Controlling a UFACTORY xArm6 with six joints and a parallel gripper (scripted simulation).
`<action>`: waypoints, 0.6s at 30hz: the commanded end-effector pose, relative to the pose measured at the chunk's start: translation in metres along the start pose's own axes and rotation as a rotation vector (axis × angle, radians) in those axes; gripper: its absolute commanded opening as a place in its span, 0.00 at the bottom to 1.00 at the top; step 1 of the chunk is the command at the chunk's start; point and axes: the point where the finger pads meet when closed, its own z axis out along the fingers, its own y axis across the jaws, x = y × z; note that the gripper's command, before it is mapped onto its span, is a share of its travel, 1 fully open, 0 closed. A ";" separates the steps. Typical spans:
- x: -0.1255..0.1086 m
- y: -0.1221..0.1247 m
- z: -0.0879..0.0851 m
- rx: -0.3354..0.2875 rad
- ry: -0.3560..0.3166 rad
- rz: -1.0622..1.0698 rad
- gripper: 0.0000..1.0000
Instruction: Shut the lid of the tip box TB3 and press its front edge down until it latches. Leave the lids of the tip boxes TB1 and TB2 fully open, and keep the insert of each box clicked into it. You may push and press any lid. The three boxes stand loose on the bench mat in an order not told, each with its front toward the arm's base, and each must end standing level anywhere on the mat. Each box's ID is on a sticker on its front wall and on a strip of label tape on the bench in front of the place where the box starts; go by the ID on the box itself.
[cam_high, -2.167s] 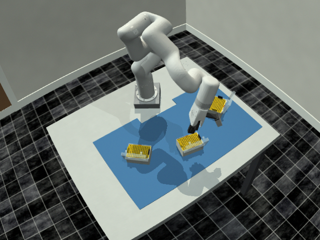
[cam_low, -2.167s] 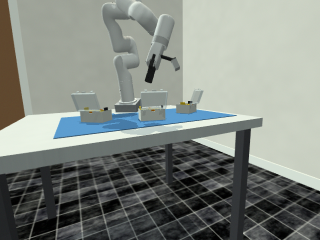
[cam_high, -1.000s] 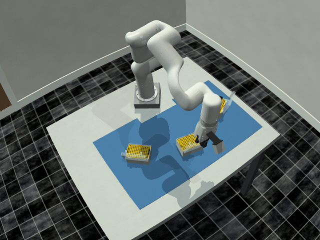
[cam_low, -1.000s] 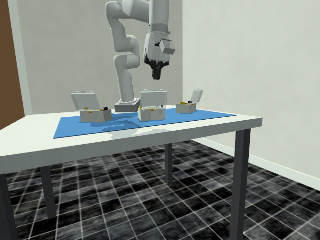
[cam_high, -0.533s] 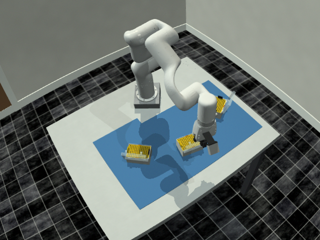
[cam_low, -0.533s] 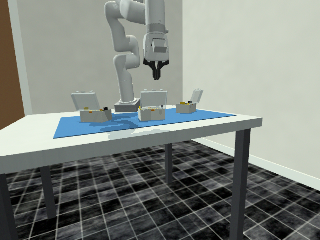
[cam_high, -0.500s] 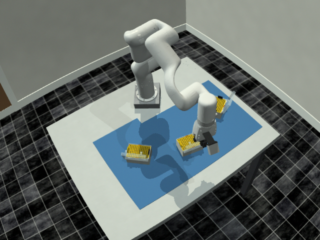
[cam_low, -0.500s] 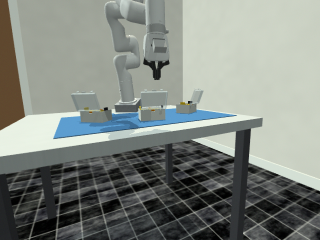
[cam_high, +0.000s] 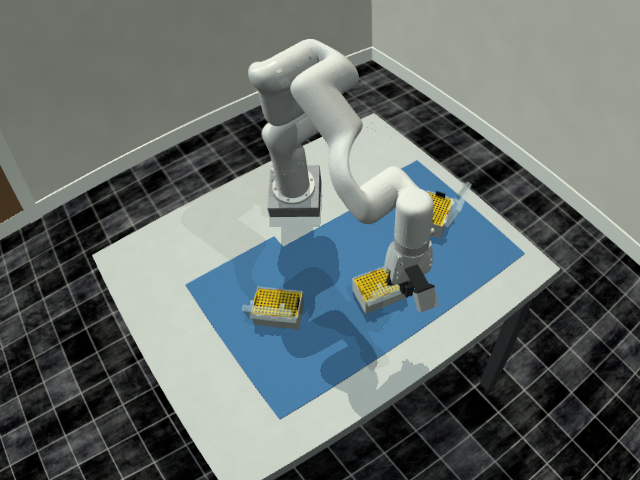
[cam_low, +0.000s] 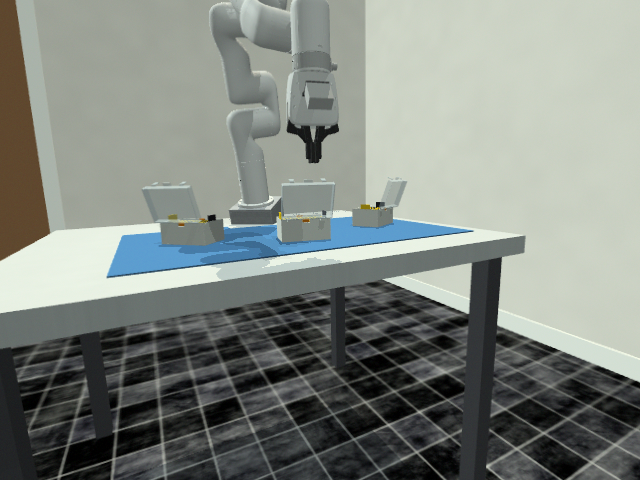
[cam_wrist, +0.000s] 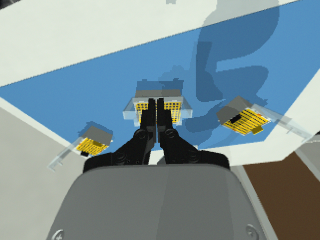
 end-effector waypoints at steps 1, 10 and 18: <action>0.001 0.000 0.005 0.001 0.005 0.000 0.00; 0.001 0.000 0.016 0.001 0.005 0.000 0.00; 0.002 0.000 0.030 0.001 0.005 0.000 0.00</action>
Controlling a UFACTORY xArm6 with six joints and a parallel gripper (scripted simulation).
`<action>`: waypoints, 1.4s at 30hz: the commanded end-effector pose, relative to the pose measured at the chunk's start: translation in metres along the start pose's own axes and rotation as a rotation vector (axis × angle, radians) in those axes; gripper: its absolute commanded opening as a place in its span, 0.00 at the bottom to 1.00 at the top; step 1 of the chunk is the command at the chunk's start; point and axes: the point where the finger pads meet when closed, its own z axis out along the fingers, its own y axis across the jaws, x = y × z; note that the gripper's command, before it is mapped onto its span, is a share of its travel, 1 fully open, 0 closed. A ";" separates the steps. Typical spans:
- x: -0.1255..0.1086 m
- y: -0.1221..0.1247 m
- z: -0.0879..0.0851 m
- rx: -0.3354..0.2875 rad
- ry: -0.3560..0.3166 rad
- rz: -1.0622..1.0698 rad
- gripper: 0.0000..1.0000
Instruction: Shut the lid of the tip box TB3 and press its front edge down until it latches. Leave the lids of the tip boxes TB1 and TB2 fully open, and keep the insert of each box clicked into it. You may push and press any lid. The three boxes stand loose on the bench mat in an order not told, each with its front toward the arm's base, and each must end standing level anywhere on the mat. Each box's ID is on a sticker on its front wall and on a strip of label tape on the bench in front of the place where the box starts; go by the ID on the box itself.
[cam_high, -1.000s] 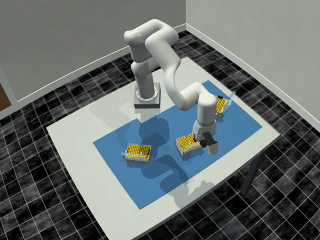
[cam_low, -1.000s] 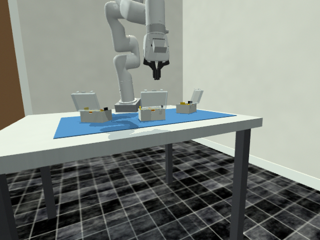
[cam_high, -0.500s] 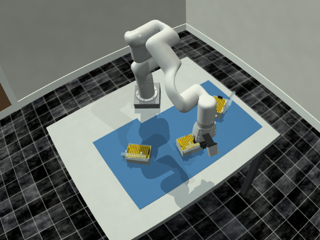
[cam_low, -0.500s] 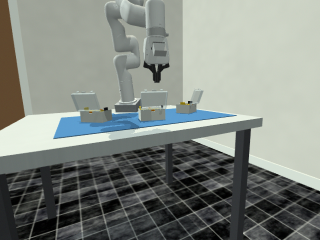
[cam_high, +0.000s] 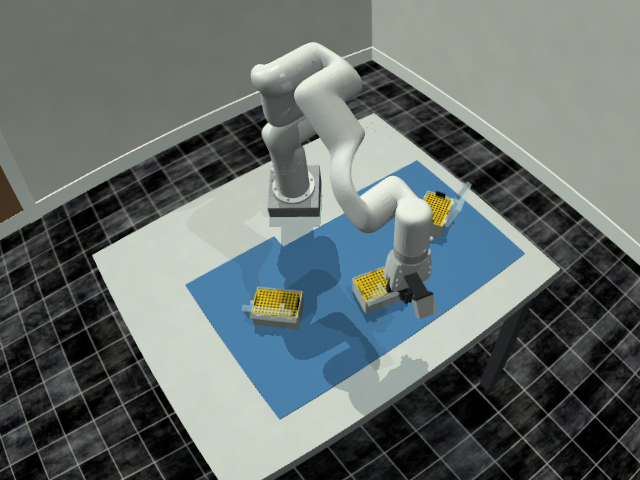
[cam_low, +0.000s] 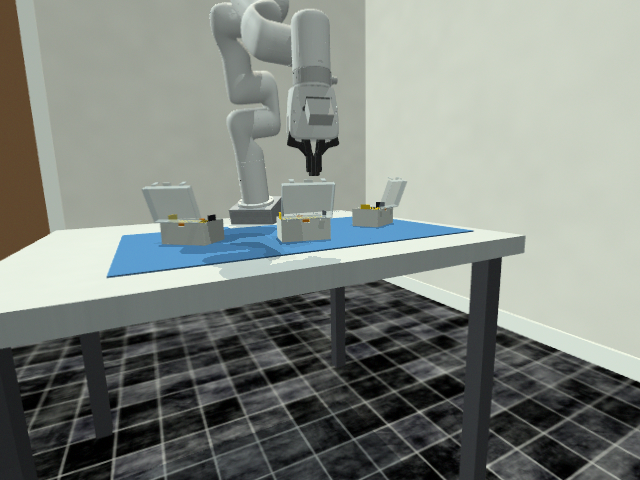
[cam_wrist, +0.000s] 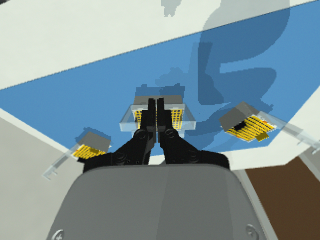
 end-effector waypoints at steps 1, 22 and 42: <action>0.002 0.000 0.003 0.001 0.005 0.000 0.00; 0.002 0.000 0.033 0.001 0.005 0.000 0.00; -0.006 0.000 0.032 0.001 0.005 0.000 0.00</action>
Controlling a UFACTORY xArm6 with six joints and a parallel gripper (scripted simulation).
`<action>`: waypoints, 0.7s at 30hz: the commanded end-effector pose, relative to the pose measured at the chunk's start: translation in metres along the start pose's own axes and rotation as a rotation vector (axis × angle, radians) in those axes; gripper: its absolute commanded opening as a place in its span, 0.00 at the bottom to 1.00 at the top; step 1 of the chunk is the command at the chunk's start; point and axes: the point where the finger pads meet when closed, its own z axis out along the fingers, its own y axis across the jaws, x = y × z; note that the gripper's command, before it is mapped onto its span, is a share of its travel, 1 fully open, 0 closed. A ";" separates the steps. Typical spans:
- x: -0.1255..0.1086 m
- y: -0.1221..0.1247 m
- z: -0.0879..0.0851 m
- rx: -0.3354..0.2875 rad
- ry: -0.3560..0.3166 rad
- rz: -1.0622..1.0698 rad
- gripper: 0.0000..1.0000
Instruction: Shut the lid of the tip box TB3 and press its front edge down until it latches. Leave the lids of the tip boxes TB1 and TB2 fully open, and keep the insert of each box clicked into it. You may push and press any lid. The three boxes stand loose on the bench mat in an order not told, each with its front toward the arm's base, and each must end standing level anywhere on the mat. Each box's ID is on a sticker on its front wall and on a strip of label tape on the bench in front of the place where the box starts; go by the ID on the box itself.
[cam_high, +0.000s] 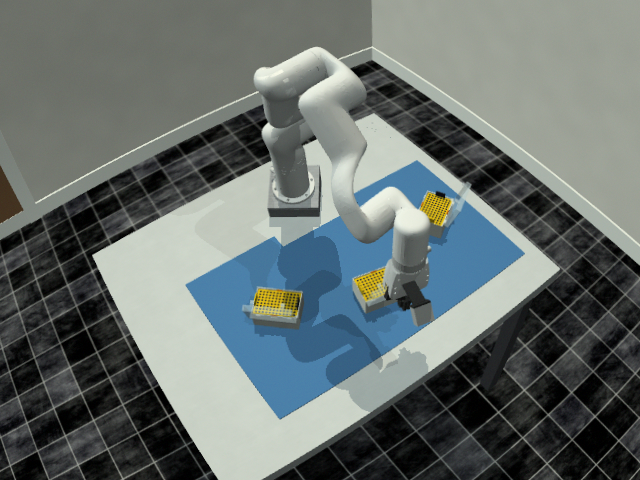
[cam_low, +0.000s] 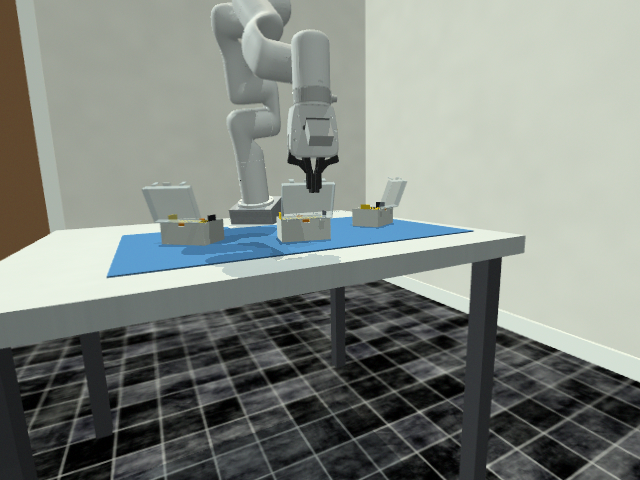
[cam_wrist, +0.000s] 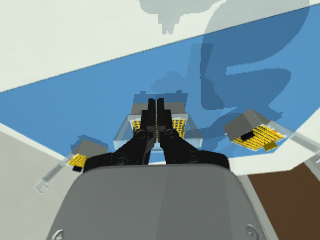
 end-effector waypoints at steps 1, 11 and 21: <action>-0.004 0.000 -0.003 0.001 0.005 0.000 0.00; -0.014 0.000 -0.004 0.001 0.005 0.000 0.00; -0.028 0.000 -0.006 0.001 0.004 0.000 0.00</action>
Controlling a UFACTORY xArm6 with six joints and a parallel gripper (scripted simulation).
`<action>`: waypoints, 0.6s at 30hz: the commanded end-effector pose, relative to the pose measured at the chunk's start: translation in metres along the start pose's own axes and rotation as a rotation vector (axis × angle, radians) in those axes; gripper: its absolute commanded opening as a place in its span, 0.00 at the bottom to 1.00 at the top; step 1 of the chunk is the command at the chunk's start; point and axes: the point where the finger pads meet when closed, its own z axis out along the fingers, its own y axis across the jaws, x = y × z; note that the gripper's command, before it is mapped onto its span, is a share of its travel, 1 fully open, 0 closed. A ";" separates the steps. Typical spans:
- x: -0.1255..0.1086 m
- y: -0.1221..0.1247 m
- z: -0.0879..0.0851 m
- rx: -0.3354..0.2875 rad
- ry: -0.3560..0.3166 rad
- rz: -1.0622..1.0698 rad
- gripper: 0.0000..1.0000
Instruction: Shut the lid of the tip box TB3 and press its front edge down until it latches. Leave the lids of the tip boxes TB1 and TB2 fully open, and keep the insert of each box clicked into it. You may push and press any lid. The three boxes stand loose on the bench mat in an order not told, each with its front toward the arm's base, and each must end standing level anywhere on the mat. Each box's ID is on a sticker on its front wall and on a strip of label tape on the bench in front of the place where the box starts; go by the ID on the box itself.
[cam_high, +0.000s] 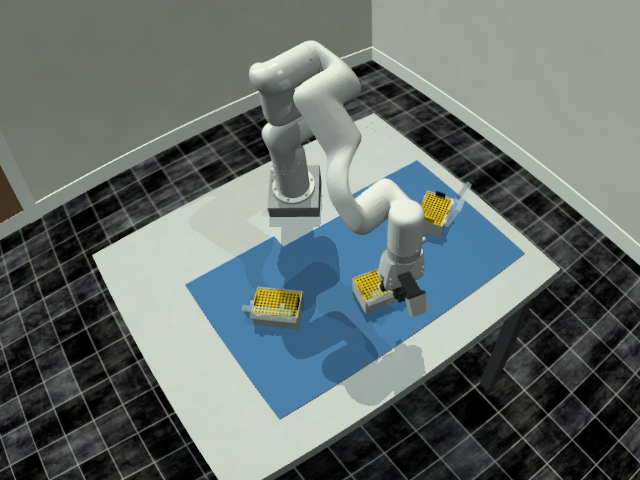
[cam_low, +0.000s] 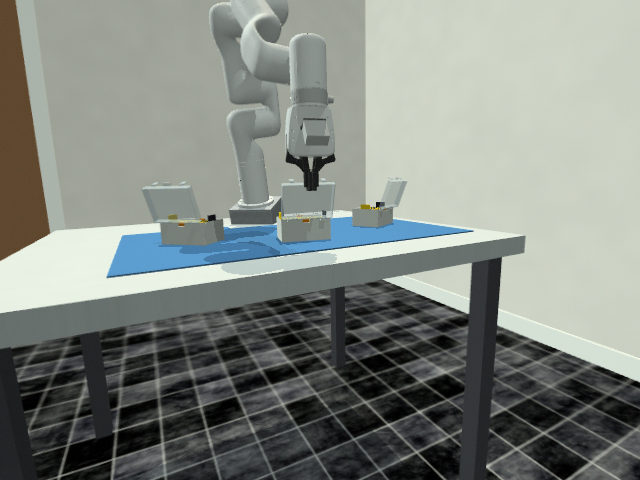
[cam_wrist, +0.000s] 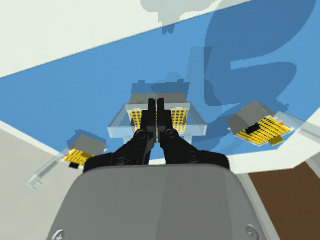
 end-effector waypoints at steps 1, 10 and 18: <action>-0.004 0.000 -0.002 0.001 0.005 0.000 0.00; -0.013 0.000 -0.004 0.001 0.005 0.000 0.00; -0.024 0.000 -0.005 0.001 0.004 0.000 0.00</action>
